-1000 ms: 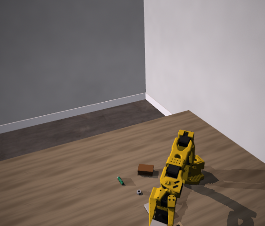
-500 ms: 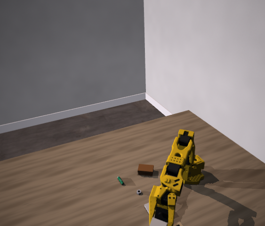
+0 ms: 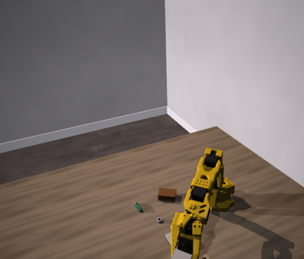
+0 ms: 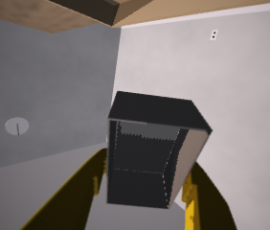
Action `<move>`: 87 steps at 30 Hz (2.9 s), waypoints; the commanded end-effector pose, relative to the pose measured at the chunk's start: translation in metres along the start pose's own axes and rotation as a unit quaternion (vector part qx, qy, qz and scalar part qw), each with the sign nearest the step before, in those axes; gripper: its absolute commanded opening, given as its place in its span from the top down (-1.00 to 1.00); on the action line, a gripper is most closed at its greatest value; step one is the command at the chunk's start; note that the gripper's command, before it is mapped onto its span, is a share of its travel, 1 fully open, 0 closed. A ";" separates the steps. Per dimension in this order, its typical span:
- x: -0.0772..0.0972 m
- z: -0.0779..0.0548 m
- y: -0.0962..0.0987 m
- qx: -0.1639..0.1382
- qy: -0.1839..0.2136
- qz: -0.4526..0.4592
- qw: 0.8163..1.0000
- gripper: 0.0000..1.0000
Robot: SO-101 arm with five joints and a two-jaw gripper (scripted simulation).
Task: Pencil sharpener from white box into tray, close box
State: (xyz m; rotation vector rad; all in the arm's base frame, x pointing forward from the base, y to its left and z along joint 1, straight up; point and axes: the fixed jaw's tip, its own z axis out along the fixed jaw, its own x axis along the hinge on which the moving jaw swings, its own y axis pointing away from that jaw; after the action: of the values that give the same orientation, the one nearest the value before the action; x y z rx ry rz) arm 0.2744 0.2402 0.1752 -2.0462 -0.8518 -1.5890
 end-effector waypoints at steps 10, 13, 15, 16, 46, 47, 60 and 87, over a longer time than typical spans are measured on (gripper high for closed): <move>0.027 -0.010 0.005 -0.007 0.042 -0.002 0.999 0.58; 0.026 -0.010 0.005 -0.007 0.037 -0.002 0.999 0.58; 0.025 -0.010 0.005 -0.007 0.035 -0.002 0.999 0.58; 0.025 -0.010 0.005 -0.007 0.035 -0.002 0.999 0.58; -0.026 -0.014 0.002 0.002 -0.126 -0.001 0.992 0.58; -0.029 -0.015 0.002 0.002 -0.135 -0.001 0.991 0.58; -0.063 -0.028 0.000 0.008 -0.245 -0.001 0.969 0.58; -0.119 -0.079 -0.003 0.020 -0.468 0.001 0.884 0.58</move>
State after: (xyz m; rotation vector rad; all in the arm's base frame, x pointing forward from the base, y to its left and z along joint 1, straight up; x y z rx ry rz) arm 0.1956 0.1678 0.0677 -2.7787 -1.1550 -0.4326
